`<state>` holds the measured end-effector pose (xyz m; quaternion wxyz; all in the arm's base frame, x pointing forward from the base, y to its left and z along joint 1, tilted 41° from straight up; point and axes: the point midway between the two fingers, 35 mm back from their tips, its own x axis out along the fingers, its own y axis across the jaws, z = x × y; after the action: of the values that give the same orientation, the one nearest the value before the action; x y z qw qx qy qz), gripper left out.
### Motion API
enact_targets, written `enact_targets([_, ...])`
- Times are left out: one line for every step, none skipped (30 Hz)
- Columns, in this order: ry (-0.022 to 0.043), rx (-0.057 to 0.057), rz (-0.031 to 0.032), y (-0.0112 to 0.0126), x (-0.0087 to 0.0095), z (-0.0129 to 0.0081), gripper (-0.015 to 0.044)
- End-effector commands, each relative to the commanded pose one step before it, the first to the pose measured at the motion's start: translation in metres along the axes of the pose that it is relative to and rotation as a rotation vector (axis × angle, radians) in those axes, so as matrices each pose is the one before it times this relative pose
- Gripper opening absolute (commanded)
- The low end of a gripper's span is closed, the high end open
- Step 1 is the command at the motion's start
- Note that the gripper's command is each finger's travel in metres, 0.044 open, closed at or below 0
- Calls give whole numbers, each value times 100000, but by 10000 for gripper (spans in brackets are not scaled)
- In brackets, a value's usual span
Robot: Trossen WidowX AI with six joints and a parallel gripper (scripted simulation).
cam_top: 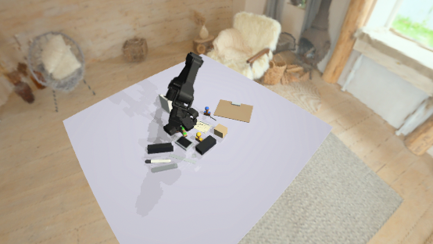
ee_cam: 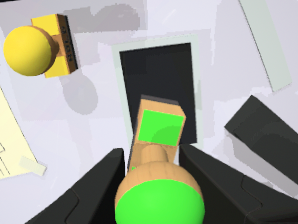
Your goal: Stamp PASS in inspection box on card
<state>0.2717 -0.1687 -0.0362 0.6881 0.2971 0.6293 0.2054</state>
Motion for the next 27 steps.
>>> enact_targets([326, -7073, -195, 2007, -194, 168, 0])
enact_targets([68, -2053, -22, 548, -22, 47, 0])
enact_targets([67, -2055, -15, 546, -18, 49, 0])
enact_targets([67, -2057, -8, 544, -13, 51, 0])
enact_targets([67, -2057, -2, 542, -9, 52, 0])
enact_targets([66, -2060, 5, 541, -5, 54, 0])
enact_targets([65, -2061, 12, 539, 0, 56, 0])
enact_targets([65, -2063, 18, 537, 4, 57, 0])
enact_targets([64, -2064, 25, 535, 8, 59, 0])
enact_targets([62, -2066, 31, 533, 12, 60, 0])
enact_targets([61, -2067, 38, 531, 17, 61, 0])
enact_targets([60, -2068, 45, 529, 21, 63, 0])
enact_targets([58, -2070, 51, 527, 25, 64, 0])
enact_targets([56, -2071, 58, 524, 29, 65, 0])
enact_targets([54, -2071, 64, 522, 33, 66, 0])
enact_targets([52, -2074, 71, 520, 36, 67, 0])
enact_targets([50, -2075, 77, 517, 40, 68, 0])
enact_targets([48, -2076, 83, 515, 44, 69, 0])
enact_targets([45, -2077, 90, 512, 48, 70, 0])
enact_targets([43, -2078, 96, 510, 51, 71, 0])
enact_targets([40, -2079, 102, 507, 55, 72, 0])
enact_targets([37, -2080, 108, 505, 58, 73, 0])
enact_targets([34, -2081, 114, 502, 62, 74, 0])
enact_targets([31, -2082, 120, 499, 65, 74, 0])
enact_targets([27, -2081, 126, 496, 69, 75, 0])
enact_targets([20, -1710, 108, 405, 59, 63, 0])
enact_targets([11, -1026, 67, 242, 36, 39, 0])
